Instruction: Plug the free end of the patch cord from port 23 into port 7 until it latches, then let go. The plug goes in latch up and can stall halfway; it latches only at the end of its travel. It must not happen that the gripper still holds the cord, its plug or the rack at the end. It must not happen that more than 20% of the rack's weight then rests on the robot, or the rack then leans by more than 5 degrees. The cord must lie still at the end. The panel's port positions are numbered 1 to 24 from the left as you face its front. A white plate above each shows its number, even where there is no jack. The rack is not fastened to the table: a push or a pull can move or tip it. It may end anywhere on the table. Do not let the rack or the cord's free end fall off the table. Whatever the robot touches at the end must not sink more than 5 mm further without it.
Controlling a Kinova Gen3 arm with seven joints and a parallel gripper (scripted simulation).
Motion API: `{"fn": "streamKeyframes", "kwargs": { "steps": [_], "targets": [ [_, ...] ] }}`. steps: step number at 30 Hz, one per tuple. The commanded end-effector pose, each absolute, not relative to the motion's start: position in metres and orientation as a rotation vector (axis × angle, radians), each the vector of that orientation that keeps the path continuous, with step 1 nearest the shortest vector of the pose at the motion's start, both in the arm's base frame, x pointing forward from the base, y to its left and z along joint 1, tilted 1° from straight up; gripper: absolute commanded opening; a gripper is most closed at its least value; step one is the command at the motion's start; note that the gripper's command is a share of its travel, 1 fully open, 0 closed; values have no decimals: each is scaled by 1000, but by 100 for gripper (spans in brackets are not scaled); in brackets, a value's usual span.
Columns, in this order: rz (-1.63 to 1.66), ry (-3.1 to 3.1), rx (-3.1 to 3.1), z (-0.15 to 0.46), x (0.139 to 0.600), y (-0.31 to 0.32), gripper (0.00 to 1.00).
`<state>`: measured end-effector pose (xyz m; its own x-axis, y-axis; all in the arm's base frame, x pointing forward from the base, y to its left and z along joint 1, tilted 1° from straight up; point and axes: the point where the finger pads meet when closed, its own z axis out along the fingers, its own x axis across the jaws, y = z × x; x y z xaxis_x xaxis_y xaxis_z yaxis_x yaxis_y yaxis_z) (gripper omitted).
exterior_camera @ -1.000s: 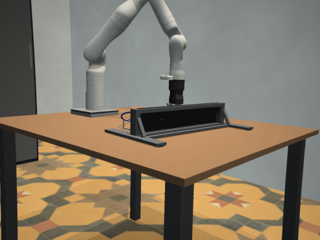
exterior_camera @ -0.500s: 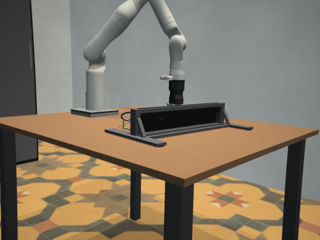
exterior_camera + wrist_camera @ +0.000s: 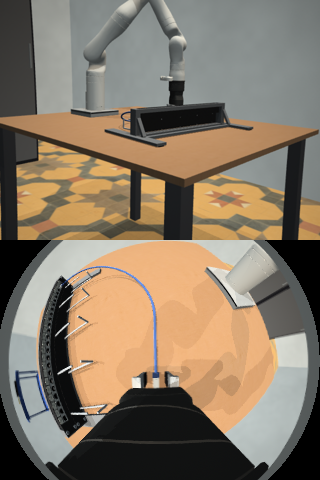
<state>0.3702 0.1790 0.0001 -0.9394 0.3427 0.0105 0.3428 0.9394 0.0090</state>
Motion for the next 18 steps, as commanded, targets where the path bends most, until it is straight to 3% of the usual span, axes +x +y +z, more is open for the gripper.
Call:
{"fn": "streamKeyframes", "kwargs": {
  "steps": [1, 18],
  "targets": [
    [-23, -3081, -554, -3, 369, 180, 73],
    [-24, -3081, -554, -7, 369, 180, 73]
  ]
}}
